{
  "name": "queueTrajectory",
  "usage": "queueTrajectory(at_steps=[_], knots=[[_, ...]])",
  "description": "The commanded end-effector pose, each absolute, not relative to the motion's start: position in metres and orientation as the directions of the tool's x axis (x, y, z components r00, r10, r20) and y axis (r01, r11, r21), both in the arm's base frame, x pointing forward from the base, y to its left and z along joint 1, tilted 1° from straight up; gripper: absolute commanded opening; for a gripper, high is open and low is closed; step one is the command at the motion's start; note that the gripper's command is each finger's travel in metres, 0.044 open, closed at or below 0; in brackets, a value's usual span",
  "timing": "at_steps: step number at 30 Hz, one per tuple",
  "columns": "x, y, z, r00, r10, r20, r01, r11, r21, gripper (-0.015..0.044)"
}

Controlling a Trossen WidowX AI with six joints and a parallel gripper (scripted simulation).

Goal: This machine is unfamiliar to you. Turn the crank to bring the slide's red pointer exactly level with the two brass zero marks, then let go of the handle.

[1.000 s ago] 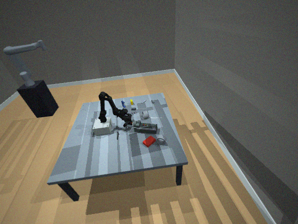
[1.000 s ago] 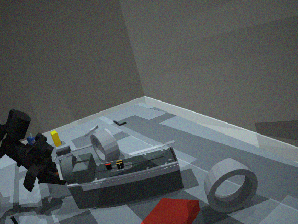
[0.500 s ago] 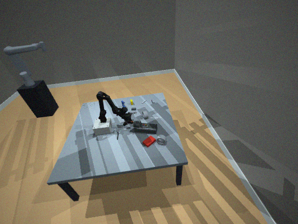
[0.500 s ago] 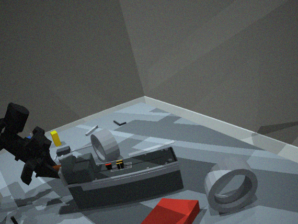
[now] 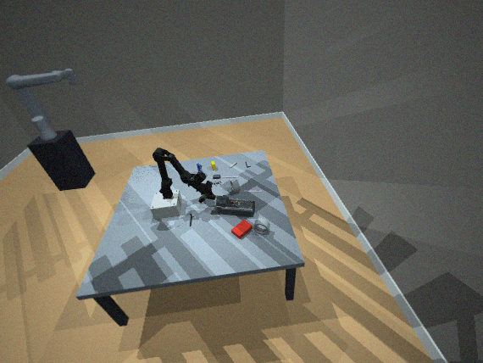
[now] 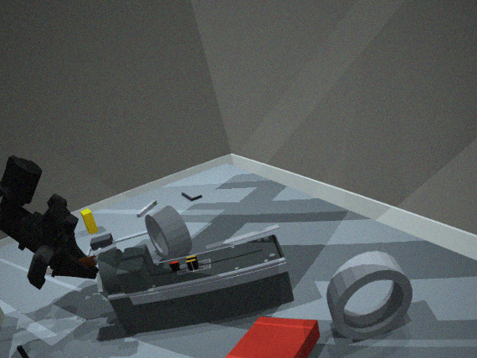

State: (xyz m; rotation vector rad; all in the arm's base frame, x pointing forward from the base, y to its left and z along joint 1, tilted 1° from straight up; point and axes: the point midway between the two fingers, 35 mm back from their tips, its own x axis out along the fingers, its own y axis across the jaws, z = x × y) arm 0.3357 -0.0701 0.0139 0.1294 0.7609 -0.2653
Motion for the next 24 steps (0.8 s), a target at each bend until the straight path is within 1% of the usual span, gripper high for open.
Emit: queueTrajectory(at_steps=[1,24], knots=[[0.334,-0.075,0.021,0.697,-0.195,-0.690,0.285,0.958,0.017,0.0000],[0.328,-0.094,0.026,0.696,-0.196,-0.690,0.285,0.958,0.015,0.0000]])
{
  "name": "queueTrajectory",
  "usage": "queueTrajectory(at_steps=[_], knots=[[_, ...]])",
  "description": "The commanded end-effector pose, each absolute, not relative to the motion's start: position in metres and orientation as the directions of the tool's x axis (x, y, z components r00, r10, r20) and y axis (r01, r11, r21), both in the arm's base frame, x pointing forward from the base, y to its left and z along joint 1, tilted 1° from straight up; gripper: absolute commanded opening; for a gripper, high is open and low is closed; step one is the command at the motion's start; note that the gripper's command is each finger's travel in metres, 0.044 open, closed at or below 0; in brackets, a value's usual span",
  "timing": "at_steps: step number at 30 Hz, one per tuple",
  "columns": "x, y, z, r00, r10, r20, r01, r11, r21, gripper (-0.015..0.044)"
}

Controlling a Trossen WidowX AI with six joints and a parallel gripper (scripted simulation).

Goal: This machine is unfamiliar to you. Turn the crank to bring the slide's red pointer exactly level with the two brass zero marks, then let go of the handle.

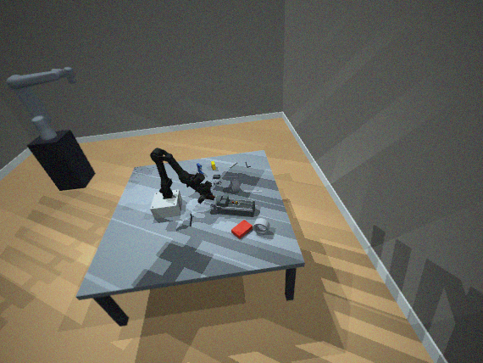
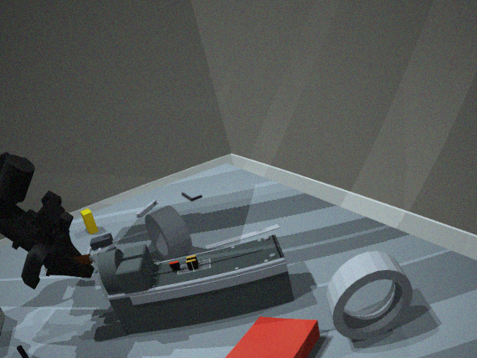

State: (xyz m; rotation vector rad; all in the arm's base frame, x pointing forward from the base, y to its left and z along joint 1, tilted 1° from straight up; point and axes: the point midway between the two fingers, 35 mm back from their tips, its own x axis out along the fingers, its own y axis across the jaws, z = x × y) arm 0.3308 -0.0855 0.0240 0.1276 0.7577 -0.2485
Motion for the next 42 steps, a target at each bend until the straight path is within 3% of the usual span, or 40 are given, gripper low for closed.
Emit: queueTrajectory(at_steps=[1,42], knots=[[0.328,-0.094,0.026,0.696,-0.196,-0.690,0.285,0.958,0.015,0.0000],[0.325,-0.104,0.023,0.696,-0.197,-0.690,0.285,0.958,0.014,0.0000]])
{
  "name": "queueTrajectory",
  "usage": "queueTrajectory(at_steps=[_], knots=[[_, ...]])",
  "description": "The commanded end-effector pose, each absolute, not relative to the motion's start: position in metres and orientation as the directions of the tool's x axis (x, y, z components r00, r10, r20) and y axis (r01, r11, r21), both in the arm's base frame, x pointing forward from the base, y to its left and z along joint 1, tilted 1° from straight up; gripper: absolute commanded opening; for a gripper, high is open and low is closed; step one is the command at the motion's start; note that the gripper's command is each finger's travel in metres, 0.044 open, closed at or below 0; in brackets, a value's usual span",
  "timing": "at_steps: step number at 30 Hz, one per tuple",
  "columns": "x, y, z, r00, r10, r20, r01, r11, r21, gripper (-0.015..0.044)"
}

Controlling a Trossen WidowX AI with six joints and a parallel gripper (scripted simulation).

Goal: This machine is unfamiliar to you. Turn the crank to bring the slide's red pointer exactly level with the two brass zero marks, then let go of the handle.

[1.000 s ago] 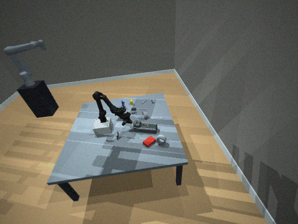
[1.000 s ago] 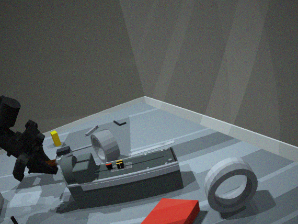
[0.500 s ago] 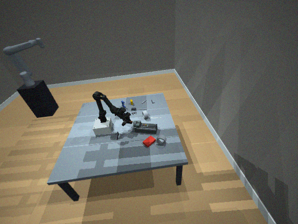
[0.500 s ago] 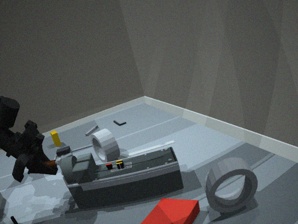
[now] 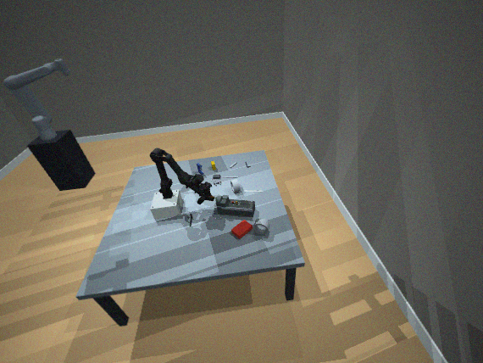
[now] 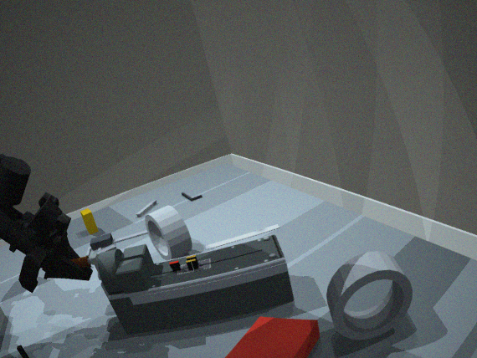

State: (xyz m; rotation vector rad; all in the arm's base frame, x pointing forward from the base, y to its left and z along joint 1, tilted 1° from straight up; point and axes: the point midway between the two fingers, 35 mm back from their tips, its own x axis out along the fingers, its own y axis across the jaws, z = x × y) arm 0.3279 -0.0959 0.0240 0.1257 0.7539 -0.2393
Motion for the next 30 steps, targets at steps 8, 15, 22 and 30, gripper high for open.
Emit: queueTrajectory(at_steps=[8,15,22,30], knots=[[0.3248,-0.1061,0.0219,0.696,-0.197,-0.690,0.285,0.958,0.014,0.0000],[0.3244,-0.1081,0.0207,0.696,-0.197,-0.690,0.285,0.958,0.014,0.0000],[0.3238,-0.1106,0.0190,0.696,-0.197,-0.690,0.285,0.958,0.014,0.0000],[0.3230,-0.1143,0.0158,0.696,-0.198,-0.690,0.285,0.958,0.013,0.0000]])
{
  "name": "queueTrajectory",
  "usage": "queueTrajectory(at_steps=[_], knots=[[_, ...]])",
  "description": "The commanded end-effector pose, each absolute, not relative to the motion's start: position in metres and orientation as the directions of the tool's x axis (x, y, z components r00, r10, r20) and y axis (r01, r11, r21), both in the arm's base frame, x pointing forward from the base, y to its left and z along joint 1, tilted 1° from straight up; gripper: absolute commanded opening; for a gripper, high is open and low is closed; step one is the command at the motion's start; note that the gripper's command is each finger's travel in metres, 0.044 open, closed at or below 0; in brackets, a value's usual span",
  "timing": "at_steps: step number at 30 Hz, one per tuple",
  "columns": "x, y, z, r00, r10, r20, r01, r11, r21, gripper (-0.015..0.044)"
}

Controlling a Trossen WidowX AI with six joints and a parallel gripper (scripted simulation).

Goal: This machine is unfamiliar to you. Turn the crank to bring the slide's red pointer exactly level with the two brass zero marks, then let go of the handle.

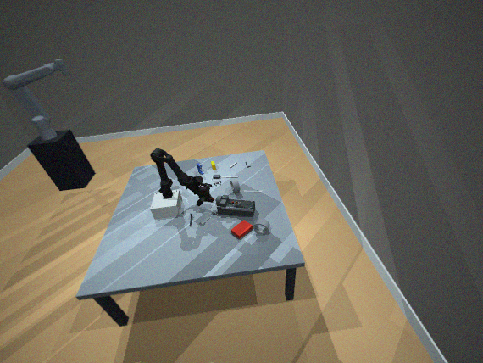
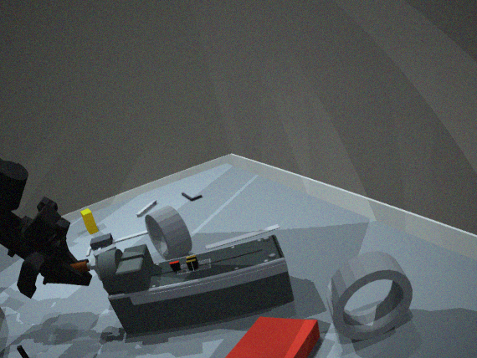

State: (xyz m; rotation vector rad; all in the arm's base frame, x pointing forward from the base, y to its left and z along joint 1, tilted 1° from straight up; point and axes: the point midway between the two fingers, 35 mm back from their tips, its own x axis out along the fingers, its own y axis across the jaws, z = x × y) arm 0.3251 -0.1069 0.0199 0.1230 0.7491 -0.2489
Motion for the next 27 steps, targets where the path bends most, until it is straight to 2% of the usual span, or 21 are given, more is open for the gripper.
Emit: queueTrajectory(at_steps=[1,27], knots=[[0.323,-0.115,0.015,0.696,-0.198,-0.690,0.285,0.958,0.013,0.0000],[0.321,-0.123,-0.015,0.695,-0.198,-0.691,0.285,0.958,0.012,0.0000]])
